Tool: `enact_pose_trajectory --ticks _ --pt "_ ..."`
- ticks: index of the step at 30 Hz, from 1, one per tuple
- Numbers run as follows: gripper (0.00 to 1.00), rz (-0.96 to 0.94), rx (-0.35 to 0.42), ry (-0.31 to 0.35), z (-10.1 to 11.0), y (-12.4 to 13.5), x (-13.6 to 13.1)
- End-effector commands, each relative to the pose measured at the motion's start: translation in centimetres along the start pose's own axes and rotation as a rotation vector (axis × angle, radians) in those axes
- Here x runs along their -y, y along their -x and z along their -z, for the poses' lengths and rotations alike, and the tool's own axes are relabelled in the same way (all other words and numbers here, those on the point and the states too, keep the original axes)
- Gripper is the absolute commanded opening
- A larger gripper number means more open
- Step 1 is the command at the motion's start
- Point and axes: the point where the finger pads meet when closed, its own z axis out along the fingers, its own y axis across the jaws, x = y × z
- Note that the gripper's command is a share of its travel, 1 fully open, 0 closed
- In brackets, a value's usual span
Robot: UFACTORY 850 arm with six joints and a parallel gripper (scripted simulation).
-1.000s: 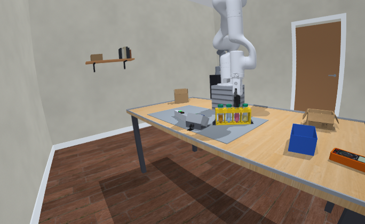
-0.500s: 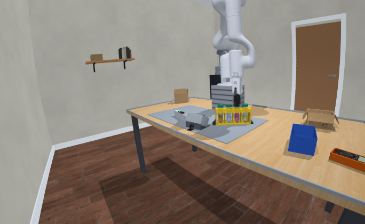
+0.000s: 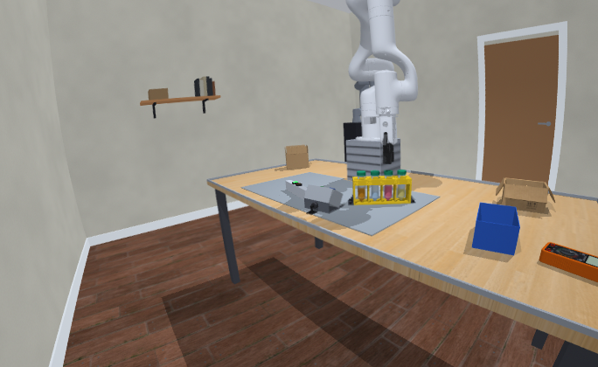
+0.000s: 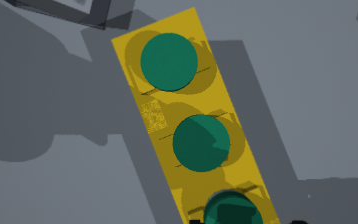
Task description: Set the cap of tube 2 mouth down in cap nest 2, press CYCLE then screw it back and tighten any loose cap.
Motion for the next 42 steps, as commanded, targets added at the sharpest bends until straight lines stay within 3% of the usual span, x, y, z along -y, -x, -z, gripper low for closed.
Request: enact_pose_trajectory --ticks 1,6,9,16,28,42 --pt "0.46 0.166 0.000 0.000 0.2 1.6 -0.6" --pt "0.46 0.485 0.000 0.000 0.2 4.7 -1.8" --pt "0.46 0.619 0.000 0.000 0.2 4.9 -1.9" --pt "0.46 0.619 0.000 0.000 0.2 4.9 -1.9" --pt "0.46 0.619 0.000 0.000 -3.3 4.9 -1.9" --pt "0.46 0.619 0.000 0.000 -3.6 4.9 -1.9"
